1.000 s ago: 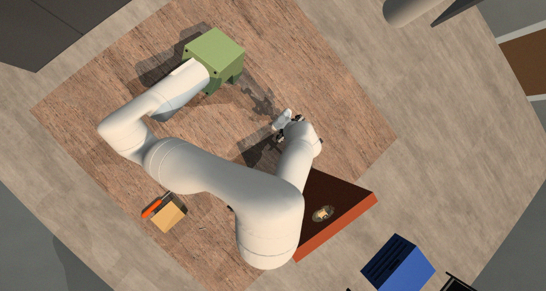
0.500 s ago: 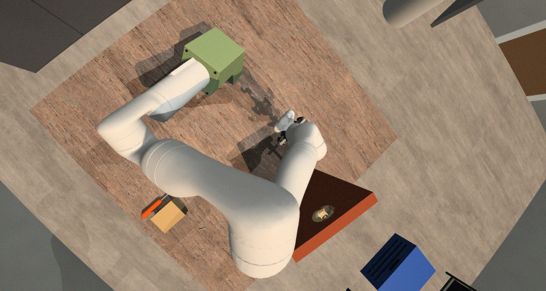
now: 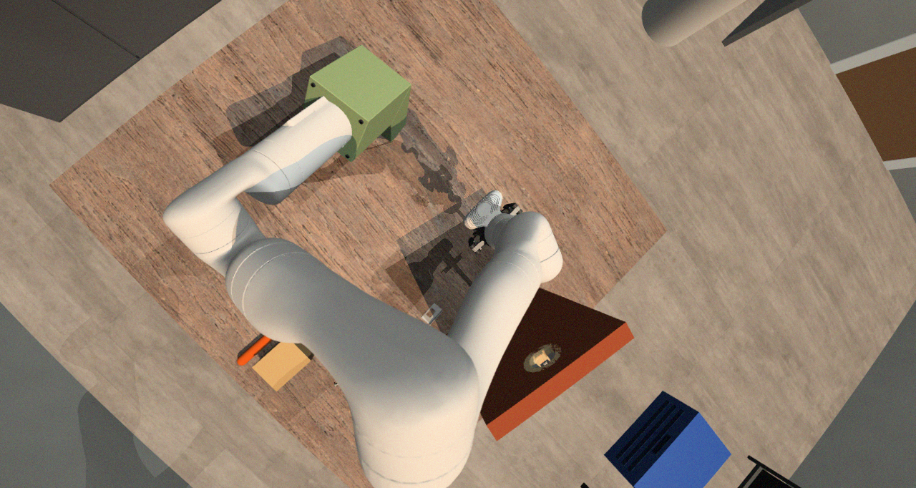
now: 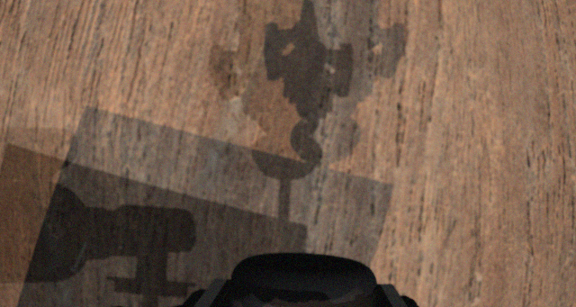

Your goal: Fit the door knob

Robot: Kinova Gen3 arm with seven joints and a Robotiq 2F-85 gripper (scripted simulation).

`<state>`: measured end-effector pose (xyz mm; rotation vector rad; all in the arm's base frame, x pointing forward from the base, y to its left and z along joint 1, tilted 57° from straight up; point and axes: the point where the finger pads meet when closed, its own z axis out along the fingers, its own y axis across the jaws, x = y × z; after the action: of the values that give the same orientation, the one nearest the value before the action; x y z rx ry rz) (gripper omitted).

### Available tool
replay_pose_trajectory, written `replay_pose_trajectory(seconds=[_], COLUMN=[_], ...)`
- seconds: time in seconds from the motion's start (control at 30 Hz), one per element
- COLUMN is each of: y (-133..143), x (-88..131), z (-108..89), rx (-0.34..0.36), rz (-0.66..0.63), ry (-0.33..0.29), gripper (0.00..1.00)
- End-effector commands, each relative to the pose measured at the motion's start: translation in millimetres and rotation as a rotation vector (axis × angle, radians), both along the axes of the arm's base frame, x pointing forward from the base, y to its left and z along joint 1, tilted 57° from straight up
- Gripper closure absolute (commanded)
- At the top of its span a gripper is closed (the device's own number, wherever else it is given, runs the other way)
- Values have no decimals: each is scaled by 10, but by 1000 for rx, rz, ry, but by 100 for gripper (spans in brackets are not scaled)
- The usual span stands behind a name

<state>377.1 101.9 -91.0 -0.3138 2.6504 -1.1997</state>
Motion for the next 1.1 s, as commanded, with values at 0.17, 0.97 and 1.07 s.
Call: replay_pose_trajectory(seconds=[0.17, 0.97, 1.07], y=[34, 288, 372], x=[-10, 10, 16], z=[50, 461, 595], rx=[-32, -108, -120], rz=[-18, -80, -89], ry=[-17, -82, -92], gripper=[37, 37, 37])
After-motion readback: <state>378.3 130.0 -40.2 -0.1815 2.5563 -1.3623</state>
